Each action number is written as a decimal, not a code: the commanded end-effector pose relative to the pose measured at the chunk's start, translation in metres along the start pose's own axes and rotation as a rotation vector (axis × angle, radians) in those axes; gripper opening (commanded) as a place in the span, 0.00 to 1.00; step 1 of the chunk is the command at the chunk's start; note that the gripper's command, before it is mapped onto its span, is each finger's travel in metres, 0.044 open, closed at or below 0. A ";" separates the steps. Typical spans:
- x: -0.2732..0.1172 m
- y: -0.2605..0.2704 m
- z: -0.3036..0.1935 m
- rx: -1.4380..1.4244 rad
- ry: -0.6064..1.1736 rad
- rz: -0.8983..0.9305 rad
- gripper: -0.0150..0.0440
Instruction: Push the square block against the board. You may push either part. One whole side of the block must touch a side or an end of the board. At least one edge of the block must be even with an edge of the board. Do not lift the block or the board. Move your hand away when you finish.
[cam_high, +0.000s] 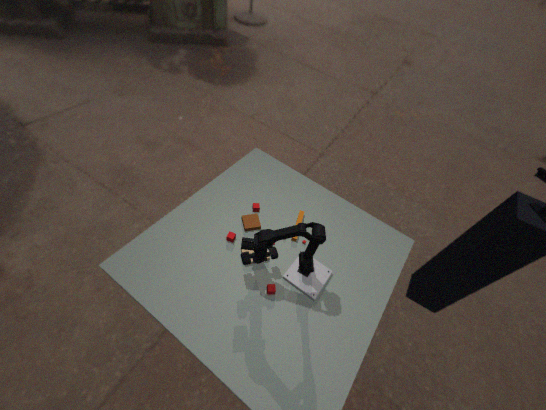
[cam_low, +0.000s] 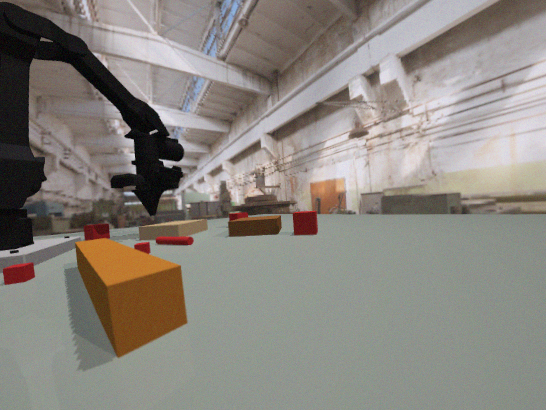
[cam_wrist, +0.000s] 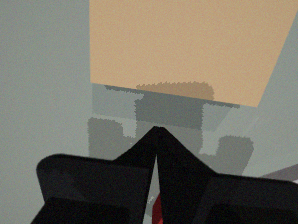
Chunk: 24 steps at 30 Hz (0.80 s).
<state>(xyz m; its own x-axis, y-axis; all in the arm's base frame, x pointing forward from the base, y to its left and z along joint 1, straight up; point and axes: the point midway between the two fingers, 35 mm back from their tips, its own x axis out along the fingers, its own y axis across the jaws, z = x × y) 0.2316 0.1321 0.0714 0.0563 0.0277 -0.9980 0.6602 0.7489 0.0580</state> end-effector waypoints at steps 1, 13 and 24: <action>0.043 -0.008 -0.003 0.009 0.010 -0.034 0.25; 0.046 -0.007 0.003 0.009 0.009 -0.034 0.25; 0.045 -0.004 0.020 0.009 0.008 -0.034 0.25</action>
<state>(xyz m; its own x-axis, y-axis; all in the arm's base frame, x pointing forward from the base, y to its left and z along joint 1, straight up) 0.2399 0.1187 0.0260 0.0260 0.0072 -0.9996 0.6703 0.7418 0.0228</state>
